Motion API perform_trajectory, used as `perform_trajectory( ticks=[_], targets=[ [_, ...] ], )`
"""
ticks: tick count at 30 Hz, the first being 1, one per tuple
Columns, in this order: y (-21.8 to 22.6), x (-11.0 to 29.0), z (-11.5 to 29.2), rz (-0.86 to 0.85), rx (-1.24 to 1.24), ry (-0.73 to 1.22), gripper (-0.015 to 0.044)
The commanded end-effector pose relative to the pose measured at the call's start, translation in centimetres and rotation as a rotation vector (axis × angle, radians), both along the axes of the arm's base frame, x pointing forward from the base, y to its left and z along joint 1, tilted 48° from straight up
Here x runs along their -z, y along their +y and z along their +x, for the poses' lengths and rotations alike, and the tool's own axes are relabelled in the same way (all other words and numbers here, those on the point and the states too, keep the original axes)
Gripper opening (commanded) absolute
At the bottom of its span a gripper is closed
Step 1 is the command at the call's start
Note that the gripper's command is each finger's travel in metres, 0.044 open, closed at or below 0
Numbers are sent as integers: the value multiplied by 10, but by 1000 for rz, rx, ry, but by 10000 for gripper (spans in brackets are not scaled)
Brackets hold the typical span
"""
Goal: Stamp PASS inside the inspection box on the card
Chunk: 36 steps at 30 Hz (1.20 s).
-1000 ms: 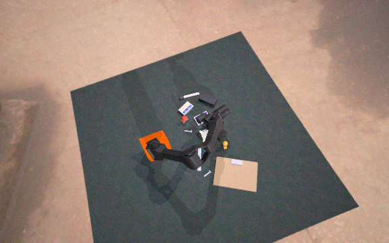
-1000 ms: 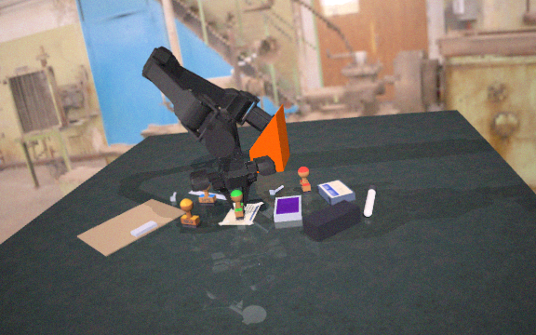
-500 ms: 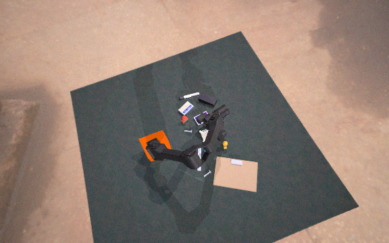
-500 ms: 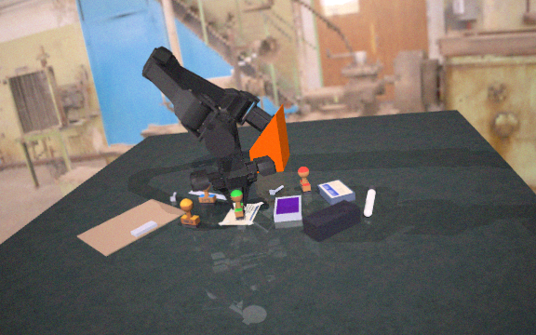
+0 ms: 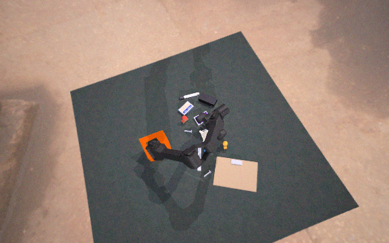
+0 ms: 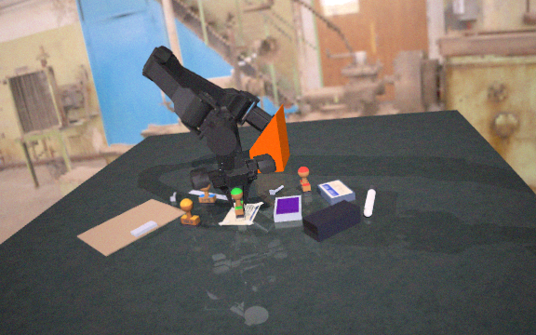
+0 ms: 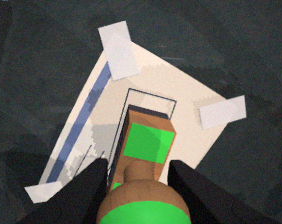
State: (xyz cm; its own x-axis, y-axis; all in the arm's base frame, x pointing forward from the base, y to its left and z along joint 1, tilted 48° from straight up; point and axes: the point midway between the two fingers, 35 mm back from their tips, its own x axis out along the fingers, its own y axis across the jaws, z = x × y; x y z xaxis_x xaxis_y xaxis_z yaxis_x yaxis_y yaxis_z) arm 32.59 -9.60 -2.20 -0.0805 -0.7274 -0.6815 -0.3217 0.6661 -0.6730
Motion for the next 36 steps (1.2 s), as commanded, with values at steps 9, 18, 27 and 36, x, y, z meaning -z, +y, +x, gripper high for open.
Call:
perform_trajectory(
  ticks=[9,18,27,36],
  targets=[
    [6,-7,3,2,0,-7,0],
    [17,-16,5,3,-1,-8,0],
    [28,-25,6,4,-1,-8,0],
    [39,-36,7,4,-1,-8,0]
  ],
)
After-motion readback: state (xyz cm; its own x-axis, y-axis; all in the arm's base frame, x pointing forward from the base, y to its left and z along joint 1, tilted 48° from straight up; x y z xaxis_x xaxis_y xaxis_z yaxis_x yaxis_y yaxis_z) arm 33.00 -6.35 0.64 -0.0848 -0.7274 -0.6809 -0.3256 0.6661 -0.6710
